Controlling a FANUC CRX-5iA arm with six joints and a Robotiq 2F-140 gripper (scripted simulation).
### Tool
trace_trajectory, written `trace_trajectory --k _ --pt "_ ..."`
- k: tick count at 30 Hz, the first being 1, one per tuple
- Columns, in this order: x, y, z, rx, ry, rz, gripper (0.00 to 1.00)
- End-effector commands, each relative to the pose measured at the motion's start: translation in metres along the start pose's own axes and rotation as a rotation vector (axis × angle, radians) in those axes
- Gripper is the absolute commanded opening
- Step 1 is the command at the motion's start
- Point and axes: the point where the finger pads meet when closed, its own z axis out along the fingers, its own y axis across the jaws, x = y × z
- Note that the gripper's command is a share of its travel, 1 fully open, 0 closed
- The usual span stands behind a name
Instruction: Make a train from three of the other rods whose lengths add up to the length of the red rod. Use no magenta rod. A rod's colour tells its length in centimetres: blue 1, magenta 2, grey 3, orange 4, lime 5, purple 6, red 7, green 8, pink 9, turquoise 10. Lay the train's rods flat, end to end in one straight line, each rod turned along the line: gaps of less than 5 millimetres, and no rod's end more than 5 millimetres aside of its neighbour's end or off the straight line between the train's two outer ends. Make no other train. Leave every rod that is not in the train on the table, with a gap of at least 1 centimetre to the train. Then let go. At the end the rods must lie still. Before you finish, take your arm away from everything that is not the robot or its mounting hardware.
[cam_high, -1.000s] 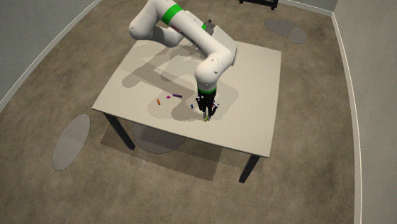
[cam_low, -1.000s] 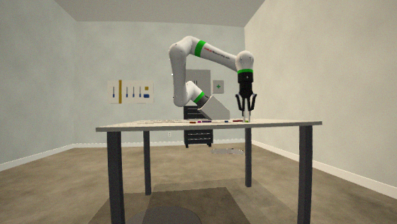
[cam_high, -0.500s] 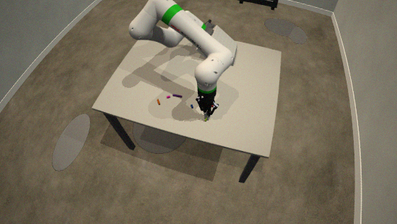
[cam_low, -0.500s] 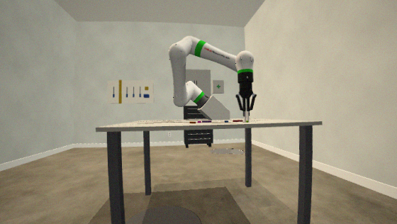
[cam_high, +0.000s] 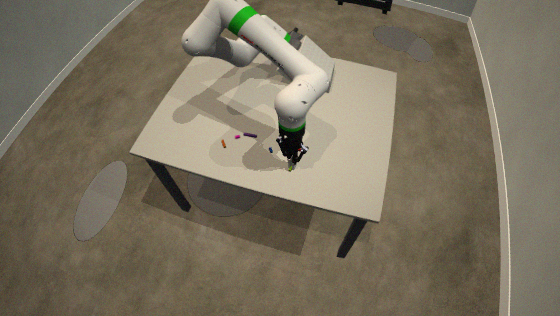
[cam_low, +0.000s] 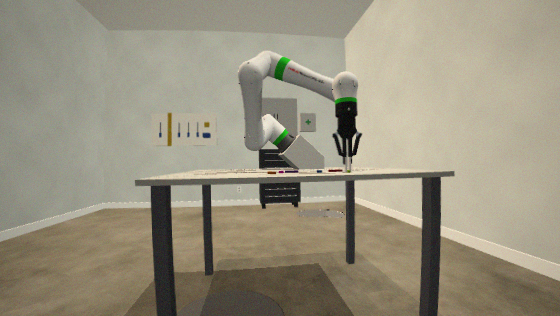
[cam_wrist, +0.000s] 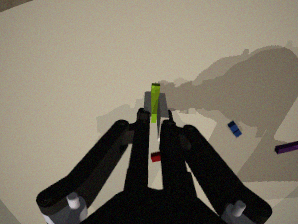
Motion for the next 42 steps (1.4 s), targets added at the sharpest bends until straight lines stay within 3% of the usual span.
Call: trace_trajectory --k 1,13,18,20,30,42 --pt "0.000 0.000 0.000 0.000 0.000 0.000 0.03" --pt "0.000 0.000 -0.004 0.000 0.000 0.000 0.03" --pt "0.000 0.000 -0.027 0.000 0.000 0.000 0.03" --pt "0.000 0.000 -0.027 0.000 0.000 0.000 0.03" --pt "0.000 0.000 -0.094 0.000 0.000 0.000 0.03" --pt "0.000 0.000 -0.100 0.000 0.000 0.000 0.03"
